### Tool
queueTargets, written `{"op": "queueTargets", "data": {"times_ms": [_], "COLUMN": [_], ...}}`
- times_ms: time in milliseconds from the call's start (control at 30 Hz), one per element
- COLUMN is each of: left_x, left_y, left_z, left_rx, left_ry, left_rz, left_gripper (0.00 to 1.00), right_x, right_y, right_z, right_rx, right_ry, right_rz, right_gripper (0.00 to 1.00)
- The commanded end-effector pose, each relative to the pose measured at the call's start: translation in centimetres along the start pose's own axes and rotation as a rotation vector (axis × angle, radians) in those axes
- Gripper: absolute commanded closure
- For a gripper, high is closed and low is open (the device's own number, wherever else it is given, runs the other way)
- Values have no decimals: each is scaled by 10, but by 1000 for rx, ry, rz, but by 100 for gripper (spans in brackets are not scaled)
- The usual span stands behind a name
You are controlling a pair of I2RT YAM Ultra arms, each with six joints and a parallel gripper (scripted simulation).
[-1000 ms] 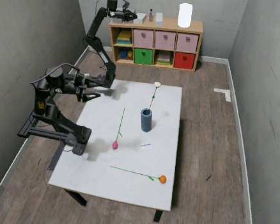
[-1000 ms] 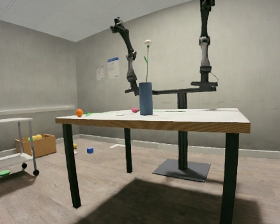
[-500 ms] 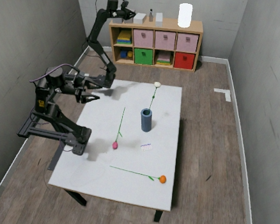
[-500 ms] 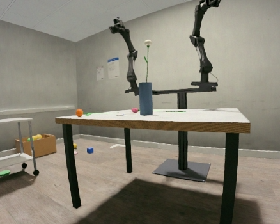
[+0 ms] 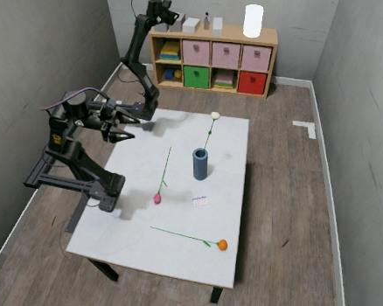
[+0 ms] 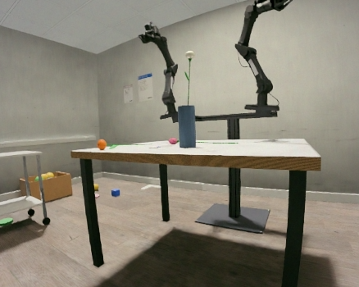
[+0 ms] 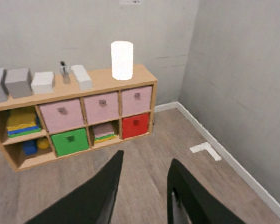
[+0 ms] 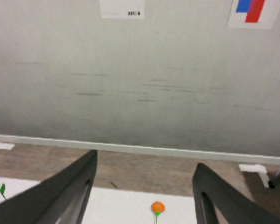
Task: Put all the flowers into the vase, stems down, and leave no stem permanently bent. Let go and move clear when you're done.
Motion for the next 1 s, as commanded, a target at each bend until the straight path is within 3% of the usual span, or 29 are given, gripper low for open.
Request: {"op": "queueTargets", "data": {"times_ms": [0, 500, 967], "left_x": [4, 6, 7], "left_y": [-5, -12, -18], "left_z": [3, 43, 60], "left_rx": [26, 304, 427], "left_ry": [-6, -8, -9], "left_rz": [-12, -26, -33], "left_gripper": [70, 70, 70], "right_x": [10, 10, 10], "right_y": [-12, -12, -12], "right_z": [-1, -8, -11], "right_rx": [-8, -59, -81], "right_ry": [7, 7, 7], "right_rz": [-42, -39, -38], "right_gripper": [40, 40, 40]}}
Point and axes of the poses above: on each arm, the point where the finger pads meet when closed, its own y axis out along the fingers, its own z axis across the jaws, x = y × z, the point moved 1 cm from there along -y, back along the fingers, and after that the axes turned 3 degrees about -y, right-handed, at the moved point
